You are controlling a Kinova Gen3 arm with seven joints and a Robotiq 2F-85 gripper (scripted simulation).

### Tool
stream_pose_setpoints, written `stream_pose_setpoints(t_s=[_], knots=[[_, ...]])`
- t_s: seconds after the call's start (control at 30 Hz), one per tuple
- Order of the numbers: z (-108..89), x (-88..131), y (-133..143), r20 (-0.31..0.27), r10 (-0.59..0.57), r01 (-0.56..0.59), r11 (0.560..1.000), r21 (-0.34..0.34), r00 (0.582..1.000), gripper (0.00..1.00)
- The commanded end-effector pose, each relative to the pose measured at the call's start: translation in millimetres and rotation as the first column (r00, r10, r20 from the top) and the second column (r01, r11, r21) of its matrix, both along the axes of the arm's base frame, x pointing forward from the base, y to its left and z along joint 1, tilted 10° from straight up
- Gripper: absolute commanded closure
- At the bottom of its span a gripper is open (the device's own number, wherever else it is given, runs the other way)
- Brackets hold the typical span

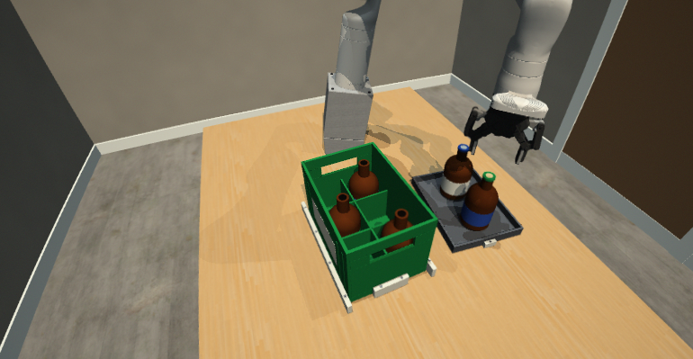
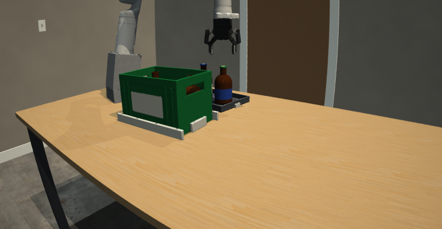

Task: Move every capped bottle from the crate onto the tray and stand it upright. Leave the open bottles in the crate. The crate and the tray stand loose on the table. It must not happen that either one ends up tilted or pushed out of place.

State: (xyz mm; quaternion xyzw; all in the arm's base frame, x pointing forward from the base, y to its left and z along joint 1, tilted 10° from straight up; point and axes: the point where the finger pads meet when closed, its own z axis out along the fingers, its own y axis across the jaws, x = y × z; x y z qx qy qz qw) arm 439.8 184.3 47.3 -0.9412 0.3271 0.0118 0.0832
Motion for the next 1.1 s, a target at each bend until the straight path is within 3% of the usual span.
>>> stream_pose_setpoints(t_s=[0.0,0.53,0.63,1.07], knots=[[3.5,3,-2,0.007,-0.005,0.005,1.0,0.0,1.0,0.0],[51.4,-1,-9,0.004,-0.002,0.002,1.0,0.0,1.0,0.0],[49.1,-4,-6,-0.005,0.006,-0.006,1.0,0.002,1.0,0.0],[78.5,0,-15,0.003,-0.001,0.001,1.0,0.0,1.0,0.0]])
